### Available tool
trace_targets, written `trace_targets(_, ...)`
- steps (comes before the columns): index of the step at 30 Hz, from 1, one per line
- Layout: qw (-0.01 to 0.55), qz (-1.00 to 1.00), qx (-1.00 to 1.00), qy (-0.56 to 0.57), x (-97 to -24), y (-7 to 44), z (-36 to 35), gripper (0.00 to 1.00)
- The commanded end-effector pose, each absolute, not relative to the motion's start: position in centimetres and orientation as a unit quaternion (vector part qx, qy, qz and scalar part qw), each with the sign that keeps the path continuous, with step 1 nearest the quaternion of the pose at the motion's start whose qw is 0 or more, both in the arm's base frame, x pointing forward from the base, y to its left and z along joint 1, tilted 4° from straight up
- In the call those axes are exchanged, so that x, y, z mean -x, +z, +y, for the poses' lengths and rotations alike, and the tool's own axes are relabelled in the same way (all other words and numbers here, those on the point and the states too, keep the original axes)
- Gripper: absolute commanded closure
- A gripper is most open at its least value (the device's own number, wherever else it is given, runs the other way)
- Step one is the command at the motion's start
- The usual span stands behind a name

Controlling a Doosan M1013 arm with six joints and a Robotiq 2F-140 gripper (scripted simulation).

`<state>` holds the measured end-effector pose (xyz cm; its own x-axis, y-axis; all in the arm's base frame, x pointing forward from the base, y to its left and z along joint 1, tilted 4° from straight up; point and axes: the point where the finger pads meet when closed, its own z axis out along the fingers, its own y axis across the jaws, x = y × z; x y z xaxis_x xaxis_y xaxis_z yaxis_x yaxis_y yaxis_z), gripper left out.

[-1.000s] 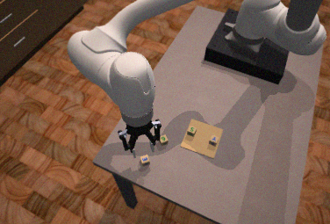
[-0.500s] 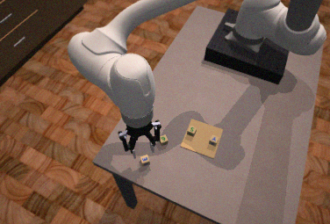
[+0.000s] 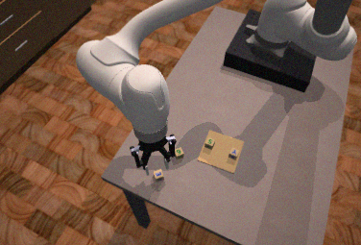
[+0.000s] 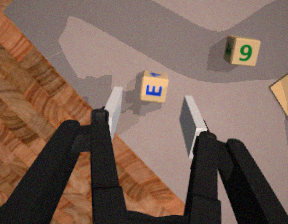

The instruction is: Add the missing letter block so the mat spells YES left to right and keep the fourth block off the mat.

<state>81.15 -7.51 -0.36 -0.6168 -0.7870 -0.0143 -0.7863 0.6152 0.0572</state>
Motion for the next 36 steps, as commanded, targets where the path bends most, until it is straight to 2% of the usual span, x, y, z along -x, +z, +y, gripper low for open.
trace_targets(1, 0.006, -0.898, -0.440, -0.031, -81.0, -1.2, -7.2, 0.60)
trace_targets(36, 0.006, -0.898, -0.440, -0.031, -80.9, -3.6, -7.1, 0.60)
